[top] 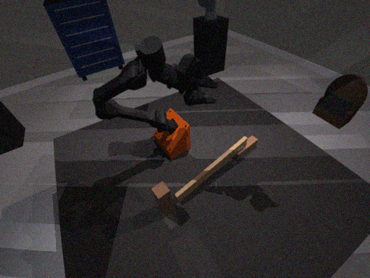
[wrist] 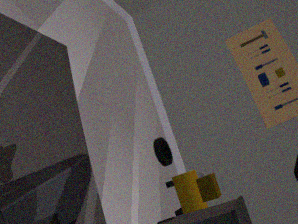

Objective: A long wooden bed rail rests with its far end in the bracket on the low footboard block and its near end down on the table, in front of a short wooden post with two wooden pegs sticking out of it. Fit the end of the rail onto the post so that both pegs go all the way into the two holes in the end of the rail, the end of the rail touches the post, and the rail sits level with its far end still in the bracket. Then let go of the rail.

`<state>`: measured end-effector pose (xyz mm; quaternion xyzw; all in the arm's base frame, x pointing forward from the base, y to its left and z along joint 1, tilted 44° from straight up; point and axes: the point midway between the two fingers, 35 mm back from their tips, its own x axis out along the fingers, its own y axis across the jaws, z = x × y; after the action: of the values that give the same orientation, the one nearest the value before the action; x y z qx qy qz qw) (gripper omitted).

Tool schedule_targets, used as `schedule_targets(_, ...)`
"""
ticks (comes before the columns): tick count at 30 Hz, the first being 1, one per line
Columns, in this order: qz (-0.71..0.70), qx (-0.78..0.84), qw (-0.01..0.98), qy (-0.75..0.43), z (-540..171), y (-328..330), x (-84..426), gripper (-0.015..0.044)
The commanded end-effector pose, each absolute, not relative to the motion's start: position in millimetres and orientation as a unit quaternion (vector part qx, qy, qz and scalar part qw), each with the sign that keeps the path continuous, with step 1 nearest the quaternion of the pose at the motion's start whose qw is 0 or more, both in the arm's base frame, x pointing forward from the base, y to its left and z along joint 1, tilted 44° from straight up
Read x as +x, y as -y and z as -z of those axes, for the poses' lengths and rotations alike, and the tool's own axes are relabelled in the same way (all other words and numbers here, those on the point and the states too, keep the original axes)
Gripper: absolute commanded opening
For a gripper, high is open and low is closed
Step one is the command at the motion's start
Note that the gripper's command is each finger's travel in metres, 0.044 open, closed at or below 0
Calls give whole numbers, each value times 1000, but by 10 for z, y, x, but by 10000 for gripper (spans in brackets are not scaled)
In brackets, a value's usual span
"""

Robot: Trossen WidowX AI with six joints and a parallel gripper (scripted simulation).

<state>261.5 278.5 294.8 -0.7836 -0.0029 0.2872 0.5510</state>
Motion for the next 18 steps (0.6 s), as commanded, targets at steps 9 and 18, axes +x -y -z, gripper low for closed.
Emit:
schedule_targets(9, -276, -804, 420, -318, -1577, -1495, 3378, 440)
schedule_targets(18, -296, -737, 287, -536, -795, -276, 3292, 440)
